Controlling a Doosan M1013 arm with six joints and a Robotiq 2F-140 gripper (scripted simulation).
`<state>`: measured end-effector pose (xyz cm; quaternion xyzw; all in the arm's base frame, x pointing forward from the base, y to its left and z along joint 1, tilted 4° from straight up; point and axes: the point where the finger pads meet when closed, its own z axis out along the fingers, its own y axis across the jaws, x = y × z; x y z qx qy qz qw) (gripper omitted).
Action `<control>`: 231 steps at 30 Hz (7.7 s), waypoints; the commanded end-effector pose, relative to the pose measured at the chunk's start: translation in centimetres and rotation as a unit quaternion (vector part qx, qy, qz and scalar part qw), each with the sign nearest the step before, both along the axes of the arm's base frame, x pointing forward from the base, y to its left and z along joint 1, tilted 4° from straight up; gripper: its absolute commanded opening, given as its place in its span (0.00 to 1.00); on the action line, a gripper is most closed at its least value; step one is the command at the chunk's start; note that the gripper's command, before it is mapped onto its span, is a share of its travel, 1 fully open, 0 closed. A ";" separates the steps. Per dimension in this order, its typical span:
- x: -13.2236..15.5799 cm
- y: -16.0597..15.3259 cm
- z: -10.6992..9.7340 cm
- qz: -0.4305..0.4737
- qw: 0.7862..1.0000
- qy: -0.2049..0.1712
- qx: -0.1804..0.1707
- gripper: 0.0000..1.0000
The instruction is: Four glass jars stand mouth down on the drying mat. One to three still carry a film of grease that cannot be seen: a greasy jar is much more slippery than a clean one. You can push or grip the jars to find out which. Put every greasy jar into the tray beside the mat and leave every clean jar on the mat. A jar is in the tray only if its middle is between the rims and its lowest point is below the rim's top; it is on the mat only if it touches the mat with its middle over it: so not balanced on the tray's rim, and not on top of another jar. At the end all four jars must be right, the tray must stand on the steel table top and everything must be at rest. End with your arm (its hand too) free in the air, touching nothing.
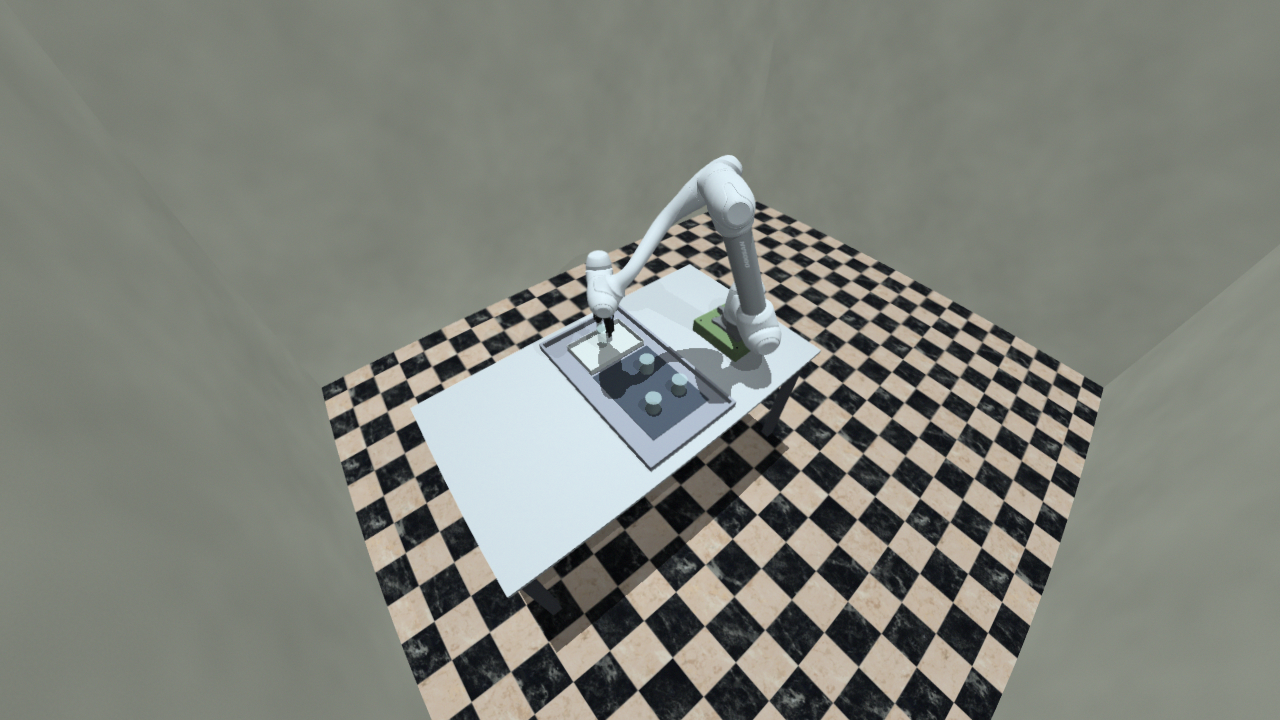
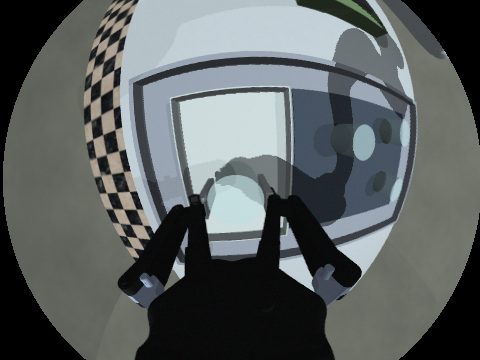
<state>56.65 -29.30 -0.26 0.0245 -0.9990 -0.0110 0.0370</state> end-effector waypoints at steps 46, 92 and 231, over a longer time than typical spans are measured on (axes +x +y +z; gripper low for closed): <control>-0.3 0.1 -4.4 0.000 1.000 0.000 0.000 1.00; 0.5 -0.1 6.9 0.000 1.000 0.000 0.000 1.00; -11.3 40.0 -3.2 0.000 1.000 0.000 0.000 0.62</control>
